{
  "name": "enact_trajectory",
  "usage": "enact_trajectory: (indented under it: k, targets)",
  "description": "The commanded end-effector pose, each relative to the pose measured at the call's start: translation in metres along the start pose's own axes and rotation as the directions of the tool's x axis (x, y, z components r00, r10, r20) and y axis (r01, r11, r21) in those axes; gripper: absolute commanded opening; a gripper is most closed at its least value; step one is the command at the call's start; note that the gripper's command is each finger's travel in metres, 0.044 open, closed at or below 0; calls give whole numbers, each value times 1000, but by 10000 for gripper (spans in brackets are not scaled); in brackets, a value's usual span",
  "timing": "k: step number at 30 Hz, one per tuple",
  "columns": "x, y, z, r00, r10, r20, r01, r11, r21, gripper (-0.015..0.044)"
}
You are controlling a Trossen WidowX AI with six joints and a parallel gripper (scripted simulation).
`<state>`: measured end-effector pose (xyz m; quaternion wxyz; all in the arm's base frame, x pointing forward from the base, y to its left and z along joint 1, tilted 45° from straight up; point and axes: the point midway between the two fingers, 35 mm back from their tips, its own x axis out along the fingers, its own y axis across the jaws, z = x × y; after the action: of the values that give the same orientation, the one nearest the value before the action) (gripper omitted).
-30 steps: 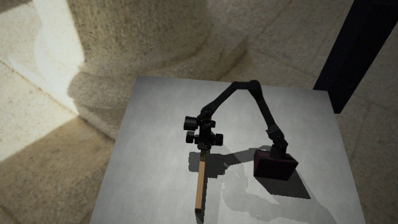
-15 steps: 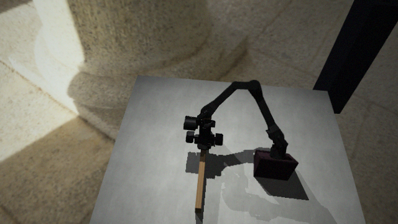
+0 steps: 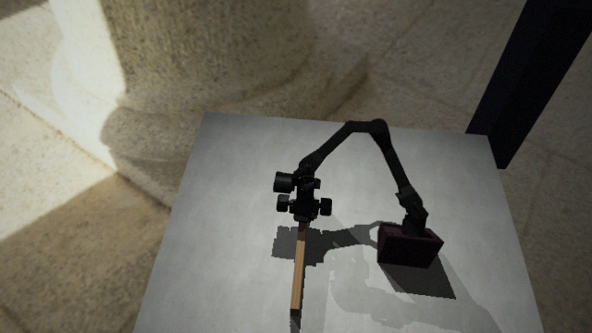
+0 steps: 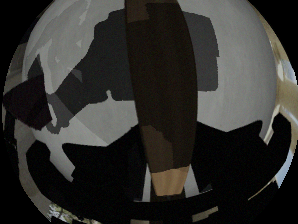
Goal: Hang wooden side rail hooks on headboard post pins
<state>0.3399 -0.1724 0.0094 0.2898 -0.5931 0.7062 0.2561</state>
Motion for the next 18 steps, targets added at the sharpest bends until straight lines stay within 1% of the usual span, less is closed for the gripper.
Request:
enact_trajectory:
  k: [1,18]
  targets:
    - [-3,-2,-1,1000,-8,-1,8,1000,-1,0]
    - [-3,-3,-3,1000,-9,-1,9,1000,-1,0]
